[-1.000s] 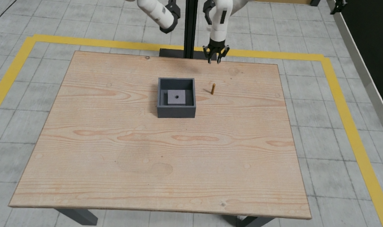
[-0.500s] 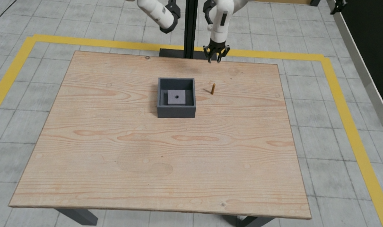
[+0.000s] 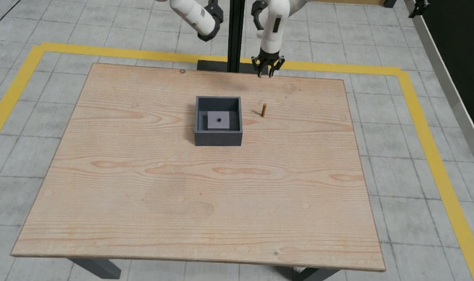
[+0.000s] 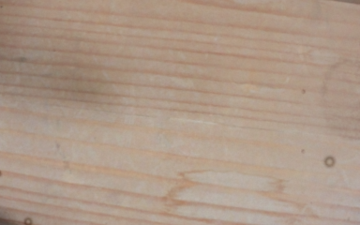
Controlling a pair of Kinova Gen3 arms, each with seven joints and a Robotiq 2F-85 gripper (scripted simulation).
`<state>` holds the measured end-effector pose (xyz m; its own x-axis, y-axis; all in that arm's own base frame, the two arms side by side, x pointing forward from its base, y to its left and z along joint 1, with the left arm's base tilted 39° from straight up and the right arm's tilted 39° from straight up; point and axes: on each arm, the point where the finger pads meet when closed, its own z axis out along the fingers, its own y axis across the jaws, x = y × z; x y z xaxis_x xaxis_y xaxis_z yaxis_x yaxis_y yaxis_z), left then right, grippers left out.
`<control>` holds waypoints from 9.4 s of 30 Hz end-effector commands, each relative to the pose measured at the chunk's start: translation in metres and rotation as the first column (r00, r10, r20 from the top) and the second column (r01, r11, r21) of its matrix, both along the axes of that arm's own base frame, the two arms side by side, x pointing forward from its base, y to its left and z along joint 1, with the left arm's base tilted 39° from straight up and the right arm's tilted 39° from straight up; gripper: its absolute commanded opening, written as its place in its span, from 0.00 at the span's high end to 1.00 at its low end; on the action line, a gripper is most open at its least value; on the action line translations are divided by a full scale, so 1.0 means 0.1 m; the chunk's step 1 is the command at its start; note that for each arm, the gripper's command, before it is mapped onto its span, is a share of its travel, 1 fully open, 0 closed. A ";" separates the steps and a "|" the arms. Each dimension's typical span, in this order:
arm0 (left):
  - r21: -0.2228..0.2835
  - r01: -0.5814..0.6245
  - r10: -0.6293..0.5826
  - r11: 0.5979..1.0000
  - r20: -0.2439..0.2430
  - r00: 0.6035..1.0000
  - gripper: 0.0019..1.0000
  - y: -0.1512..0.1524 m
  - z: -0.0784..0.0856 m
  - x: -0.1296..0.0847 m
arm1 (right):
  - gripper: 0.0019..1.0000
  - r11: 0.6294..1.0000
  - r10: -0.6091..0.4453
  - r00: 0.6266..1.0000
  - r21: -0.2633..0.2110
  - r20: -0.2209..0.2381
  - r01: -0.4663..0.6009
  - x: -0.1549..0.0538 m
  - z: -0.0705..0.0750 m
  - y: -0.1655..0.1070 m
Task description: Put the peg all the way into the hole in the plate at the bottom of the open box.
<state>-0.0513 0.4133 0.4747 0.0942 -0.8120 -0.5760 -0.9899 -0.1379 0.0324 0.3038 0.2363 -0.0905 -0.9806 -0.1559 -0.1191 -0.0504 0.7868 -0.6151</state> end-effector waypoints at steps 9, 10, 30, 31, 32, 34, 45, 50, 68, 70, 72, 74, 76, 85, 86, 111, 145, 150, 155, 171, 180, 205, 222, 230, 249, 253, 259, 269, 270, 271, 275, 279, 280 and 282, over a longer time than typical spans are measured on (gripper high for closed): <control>0.002 0.000 0.000 1.000 0.000 1.000 0.00 0.00 0.01 0.00 | 0.53 1.000 0.000 1.000 0.004 -0.001 0.000 0.35 -0.09 -0.01; 0.002 0.000 0.000 1.000 0.000 1.000 0.00 0.00 0.01 0.00 | 0.53 1.000 0.000 1.000 0.004 -0.001 0.000 0.53 -0.13 -0.03; 0.002 0.000 0.000 1.000 0.000 1.000 0.00 0.00 0.01 0.00 | 0.53 1.000 0.000 1.000 0.002 0.000 0.000 0.89 -0.21 -0.11; 0.002 0.000 0.000 1.000 0.000 1.000 0.00 0.00 0.01 0.00 | 0.53 1.000 0.000 1.000 0.002 0.000 0.000 0.89 -0.21 -0.11; 0.002 0.000 0.000 1.000 0.000 1.000 0.00 0.00 0.01 0.00 | 0.53 1.000 0.000 1.000 0.002 0.000 0.000 0.89 -0.22 -0.11; 0.002 0.000 0.000 1.000 0.000 1.000 0.00 0.00 0.01 0.00 | 0.53 1.000 0.000 1.000 0.002 0.000 0.000 0.90 -0.23 -0.13; 0.002 0.000 0.000 1.000 0.000 1.000 0.00 0.00 0.01 0.00 | 0.53 1.000 0.000 1.000 0.001 0.000 0.000 0.95 -0.45 -0.29; 0.002 0.000 0.000 1.000 0.000 1.000 0.00 0.00 0.01 0.00 | 0.53 1.000 0.000 1.000 0.001 0.000 0.000 0.99 -0.60 -0.40; 0.002 0.000 0.000 1.000 0.000 1.000 0.00 0.00 0.01 0.00 | 0.90 1.000 0.000 1.000 0.001 0.000 0.000 1.02 -0.71 -0.48; 0.002 0.000 0.000 1.000 0.000 1.000 0.00 0.00 0.01 0.00 | 0.90 1.000 0.000 1.000 0.001 0.000 0.000 1.02 -0.71 -0.48; 0.002 0.000 0.000 1.000 0.000 1.000 0.00 0.00 0.01 0.00 | 0.90 1.000 0.000 1.000 0.001 0.000 0.000 1.02 -0.71 -0.48; 0.002 0.000 0.000 1.000 0.000 1.000 0.00 0.00 0.01 0.00 | 0.90 1.000 0.000 1.000 0.001 0.000 0.000 1.02 -0.71 -0.48; 0.002 0.000 0.000 1.000 0.000 1.000 0.00 0.00 0.01 0.00 | 0.90 1.000 0.000 1.000 0.001 0.000 0.000 1.02 -0.71 -0.48; 0.002 0.000 0.000 1.000 0.000 1.000 0.00 0.00 0.01 0.00 | 0.90 1.000 0.000 1.000 0.001 0.000 0.000 1.02 -0.71 -0.48; 0.002 0.000 0.000 1.000 0.000 1.000 0.00 0.00 0.01 0.00 | 0.90 1.000 0.000 1.000 0.001 0.000 0.000 1.02 -0.71 -0.48; 0.002 0.000 0.000 1.000 0.000 1.000 0.00 0.00 0.01 0.00 | 0.90 1.000 0.000 1.000 0.001 0.000 0.000 0.97 -0.50 -0.32; 0.002 0.000 0.000 1.000 0.000 1.000 0.00 0.00 0.01 0.00 | 0.90 1.000 0.001 1.000 0.002 0.000 -0.001 0.81 0.24 0.20; 0.002 0.000 0.000 1.000 0.000 1.000 0.00 0.00 0.01 0.00 | 0.90 1.000 0.002 1.000 0.003 0.001 -0.002 0.95 0.43 0.03; 0.002 0.000 0.000 1.000 0.000 1.000 0.00 0.00 0.01 0.00 | 0.90 1.000 0.004 1.000 0.004 0.002 -0.004 1.16 0.78 -0.34; 0.002 0.000 0.000 1.000 0.000 1.000 0.00 0.00 0.01 0.00 | 0.90 1.000 0.001 1.000 0.001 0.000 -0.001 1.42 1.53 -1.30; 0.002 0.000 0.000 1.000 0.000 1.000 0.00 0.00 0.01 0.00 | 0.90 1.000 0.000 1.000 0.001 0.000 0.000 1.42 1.53 -1.31; 0.002 0.000 0.000 1.000 0.000 1.000 0.00 0.00 0.01 0.00 | 0.90 1.000 0.000 1.000 0.001 0.000 0.000 1.43 1.53 -1.30; 0.002 0.000 0.000 1.000 0.000 1.000 0.00 0.00 0.01 0.00 | 0.90 1.000 0.000 1.000 0.001 0.000 0.000 1.46 1.41 -1.40; 0.002 0.000 0.000 1.000 0.000 1.000 0.00 0.00 0.01 0.00 | 0.90 1.000 0.000 1.000 0.001 0.000 0.000 1.49 1.30 -1.49; 0.002 0.000 0.000 1.000 0.000 1.000 0.00 0.00 0.01 0.00 | 0.90 1.000 0.000 1.000 0.001 0.000 0.000 1.53 1.11 -1.63; 0.002 0.000 0.000 1.000 0.000 1.000 0.00 0.00 0.01 0.00 | 0.90 1.000 0.000 1.000 0.001 0.000 0.000 1.53 1.11 -1.63; 0.002 0.000 0.000 1.000 0.000 1.000 0.00 0.00 0.01 0.00 | 0.90 1.000 0.000 1.000 0.001 0.000 0.000 1.53 1.11 -1.63; 0.002 0.000 0.000 1.000 0.000 1.000 0.00 0.00 0.01 0.00 | 0.90 1.000 0.000 1.000 0.001 0.000 0.000 1.54 1.05 -1.67; 0.002 0.000 0.000 1.000 0.000 1.000 0.00 0.00 0.01 0.00 | 0.90 1.000 0.000 1.000 0.001 0.000 0.000 1.55 1.04 -1.68; 0.002 0.000 0.000 1.000 0.000 1.000 0.00 0.00 0.01 0.00 | 0.90 1.000 0.000 1.000 0.001 0.000 0.000 1.55 1.03 -1.69; 0.002 0.000 0.000 1.000 0.000 1.000 0.00 0.00 0.01 0.00 | 0.90 1.000 0.000 1.000 0.001 0.000 0.000 1.56 0.98 -1.73; 0.002 0.000 0.000 1.000 0.000 1.000 0.00 0.00 0.01 0.00 | 0.90 1.000 0.000 1.000 0.001 0.000 0.000 1.57 0.95 -1.75; 0.002 0.000 0.000 1.000 0.000 1.000 0.00 0.00 0.01 0.00 | 0.90 1.000 0.000 1.000 0.001 0.000 0.000 1.57 0.95 -1.75; 0.002 0.000 0.000 1.000 0.000 1.000 0.00 0.00 0.01 0.00 | 0.90 1.000 0.000 1.000 0.001 0.000 0.000 1.57 0.95 -1.75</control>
<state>-0.0513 0.4133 0.4747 0.0942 -0.8120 -0.5760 -0.9899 -0.1379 0.0324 0.4603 0.0609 0.0050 -0.9808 -0.1554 -0.1183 -0.0505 0.7869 -0.6150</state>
